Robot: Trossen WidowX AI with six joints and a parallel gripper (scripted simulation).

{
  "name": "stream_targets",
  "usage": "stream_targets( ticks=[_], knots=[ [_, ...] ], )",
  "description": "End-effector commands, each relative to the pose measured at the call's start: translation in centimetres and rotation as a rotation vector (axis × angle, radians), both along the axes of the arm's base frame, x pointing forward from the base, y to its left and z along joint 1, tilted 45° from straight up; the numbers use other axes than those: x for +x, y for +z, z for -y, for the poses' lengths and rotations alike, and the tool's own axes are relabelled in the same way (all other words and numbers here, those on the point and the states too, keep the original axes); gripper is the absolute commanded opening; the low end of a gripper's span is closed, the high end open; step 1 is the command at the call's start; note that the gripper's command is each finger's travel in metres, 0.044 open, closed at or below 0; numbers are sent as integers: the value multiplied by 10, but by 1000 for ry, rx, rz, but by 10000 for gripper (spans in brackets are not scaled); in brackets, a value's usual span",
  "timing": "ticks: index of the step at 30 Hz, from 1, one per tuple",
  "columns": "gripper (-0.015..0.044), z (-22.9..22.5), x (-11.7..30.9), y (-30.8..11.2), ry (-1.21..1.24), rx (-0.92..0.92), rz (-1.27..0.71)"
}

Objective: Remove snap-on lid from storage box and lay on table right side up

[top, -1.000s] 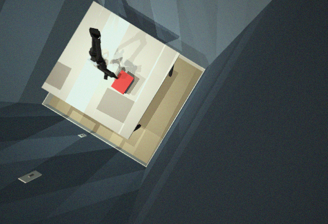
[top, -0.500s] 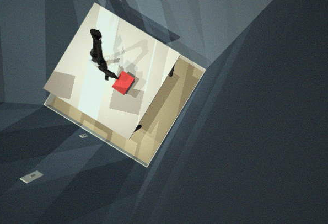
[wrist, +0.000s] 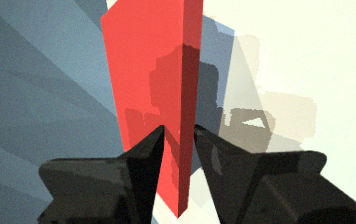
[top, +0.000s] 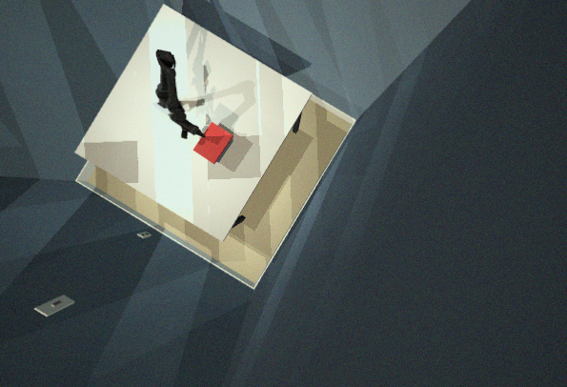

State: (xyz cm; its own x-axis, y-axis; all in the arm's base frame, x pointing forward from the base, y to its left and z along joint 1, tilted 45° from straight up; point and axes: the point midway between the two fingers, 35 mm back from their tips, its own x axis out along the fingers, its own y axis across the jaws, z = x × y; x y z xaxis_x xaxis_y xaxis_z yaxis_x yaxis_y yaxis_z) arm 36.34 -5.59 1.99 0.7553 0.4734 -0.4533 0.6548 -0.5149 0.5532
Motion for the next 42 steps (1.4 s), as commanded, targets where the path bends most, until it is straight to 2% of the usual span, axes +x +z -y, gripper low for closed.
stream_targets(
  ticks=[1,42],
  knots=[
    [0,1,0,1,0,-1,2],
    [0,7,-1,7,0,-1,2]
  ],
)
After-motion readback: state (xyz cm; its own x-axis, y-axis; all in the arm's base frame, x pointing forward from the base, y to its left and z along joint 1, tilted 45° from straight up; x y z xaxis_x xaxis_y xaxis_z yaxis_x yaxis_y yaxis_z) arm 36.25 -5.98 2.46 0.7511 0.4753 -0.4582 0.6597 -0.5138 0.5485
